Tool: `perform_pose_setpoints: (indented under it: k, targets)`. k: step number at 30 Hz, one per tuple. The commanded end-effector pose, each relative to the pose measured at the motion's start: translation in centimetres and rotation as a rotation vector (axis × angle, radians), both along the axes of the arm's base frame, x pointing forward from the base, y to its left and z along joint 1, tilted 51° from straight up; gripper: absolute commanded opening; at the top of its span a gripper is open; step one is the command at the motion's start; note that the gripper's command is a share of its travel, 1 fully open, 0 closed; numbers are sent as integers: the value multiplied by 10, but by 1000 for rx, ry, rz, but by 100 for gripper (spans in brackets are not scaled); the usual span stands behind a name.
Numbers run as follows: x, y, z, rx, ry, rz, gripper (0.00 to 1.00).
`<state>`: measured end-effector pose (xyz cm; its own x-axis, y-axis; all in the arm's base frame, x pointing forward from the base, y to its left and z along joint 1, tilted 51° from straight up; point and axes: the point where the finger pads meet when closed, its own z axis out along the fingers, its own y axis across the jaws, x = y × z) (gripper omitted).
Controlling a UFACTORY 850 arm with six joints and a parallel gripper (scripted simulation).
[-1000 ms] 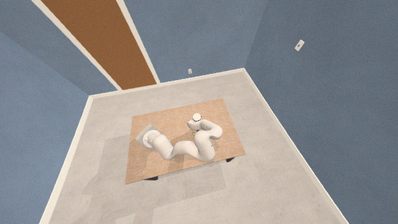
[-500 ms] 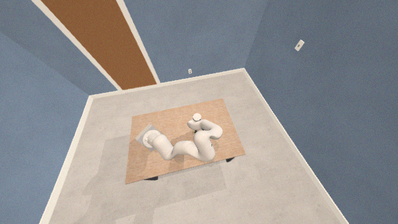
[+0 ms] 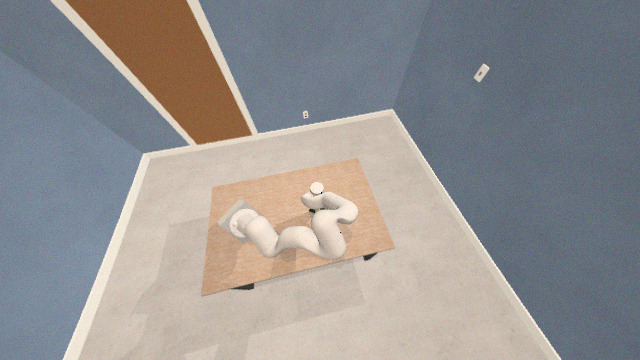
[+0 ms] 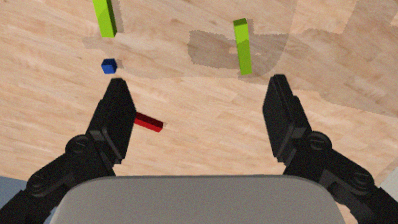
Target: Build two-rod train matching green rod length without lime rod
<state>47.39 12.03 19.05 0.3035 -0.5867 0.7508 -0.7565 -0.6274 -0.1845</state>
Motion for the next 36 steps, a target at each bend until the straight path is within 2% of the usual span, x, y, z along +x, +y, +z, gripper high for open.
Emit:
perform_pose_setpoints:
  k: [1, 5, 7, 9, 22, 24, 25, 36]
  targets:
    - [0, 0, 0, 97, -97, -97, 100]
    - [0, 0, 0, 170, -161, -175, 100]
    - [0, 0, 0, 170, -161, -175, 100]
    - [0, 0, 0, 238, -220, -249, 100]
    - [0, 0, 0, 469, -421, -498, 100]
    - [0, 0, 0, 469, -421, -498, 100]
    - [0, 0, 0, 518, -464, -551, 100]
    - [0, 0, 0, 713, -633, -762, 100]
